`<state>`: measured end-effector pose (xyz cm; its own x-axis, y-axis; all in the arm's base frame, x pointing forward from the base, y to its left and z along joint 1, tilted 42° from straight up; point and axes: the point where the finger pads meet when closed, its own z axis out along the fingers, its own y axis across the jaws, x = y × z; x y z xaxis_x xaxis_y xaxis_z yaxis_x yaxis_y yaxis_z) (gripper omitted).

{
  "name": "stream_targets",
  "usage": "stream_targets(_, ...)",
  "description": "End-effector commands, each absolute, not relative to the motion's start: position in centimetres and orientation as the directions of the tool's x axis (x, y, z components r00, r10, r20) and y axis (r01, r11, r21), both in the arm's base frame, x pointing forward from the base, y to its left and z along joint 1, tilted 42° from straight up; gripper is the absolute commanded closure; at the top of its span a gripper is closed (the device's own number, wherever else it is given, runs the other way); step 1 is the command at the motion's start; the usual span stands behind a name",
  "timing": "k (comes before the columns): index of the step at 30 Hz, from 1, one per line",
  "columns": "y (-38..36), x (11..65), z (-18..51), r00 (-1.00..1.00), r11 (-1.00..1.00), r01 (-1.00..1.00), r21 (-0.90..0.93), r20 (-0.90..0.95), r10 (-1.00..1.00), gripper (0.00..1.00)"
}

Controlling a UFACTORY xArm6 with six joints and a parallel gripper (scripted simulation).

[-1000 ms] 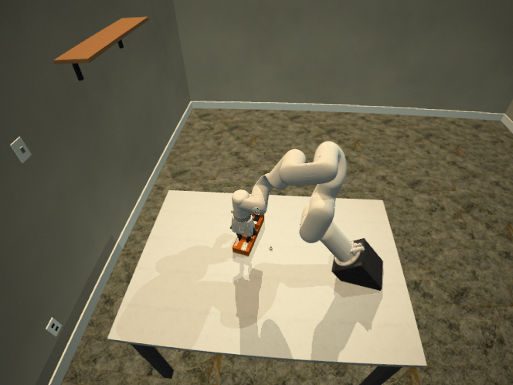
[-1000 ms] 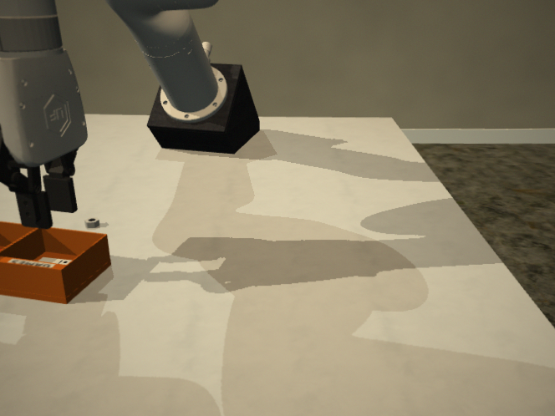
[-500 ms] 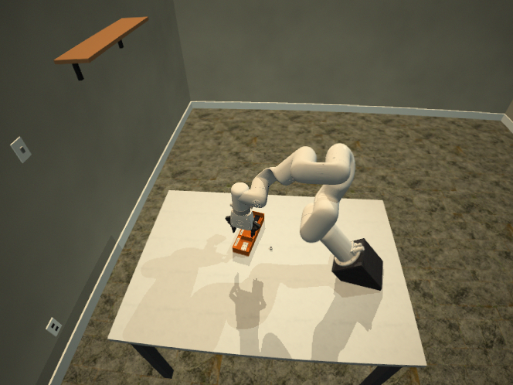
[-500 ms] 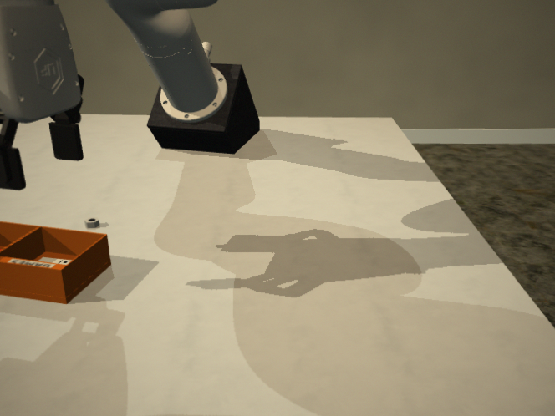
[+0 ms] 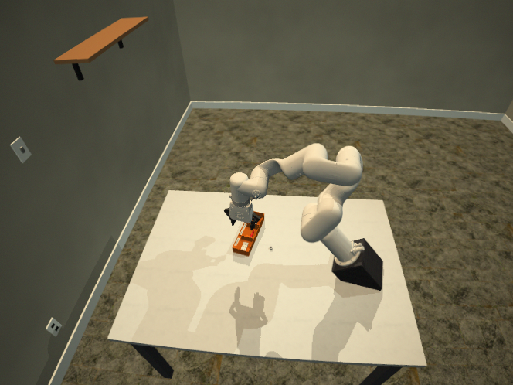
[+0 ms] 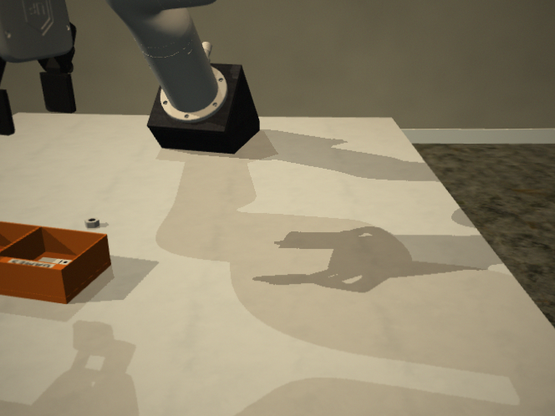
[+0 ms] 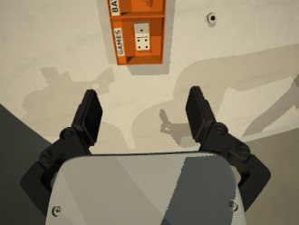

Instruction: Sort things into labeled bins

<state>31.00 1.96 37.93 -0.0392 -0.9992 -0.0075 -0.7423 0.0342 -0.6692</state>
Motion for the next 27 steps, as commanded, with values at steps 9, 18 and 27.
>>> stream_targets(9, 2.1, 28.4, 40.8, -0.039, 0.034, -0.74, -0.671, -0.008, -0.999, 0.0)
stream_targets(18, 2.1, 28.4, 40.8, -0.039, 0.034, -0.74, -0.671, -0.008, -0.999, 0.0)
stream_targets(27, 2.1, 28.4, 40.8, -0.039, 0.034, -0.741, -0.671, -0.008, -0.999, 0.0)
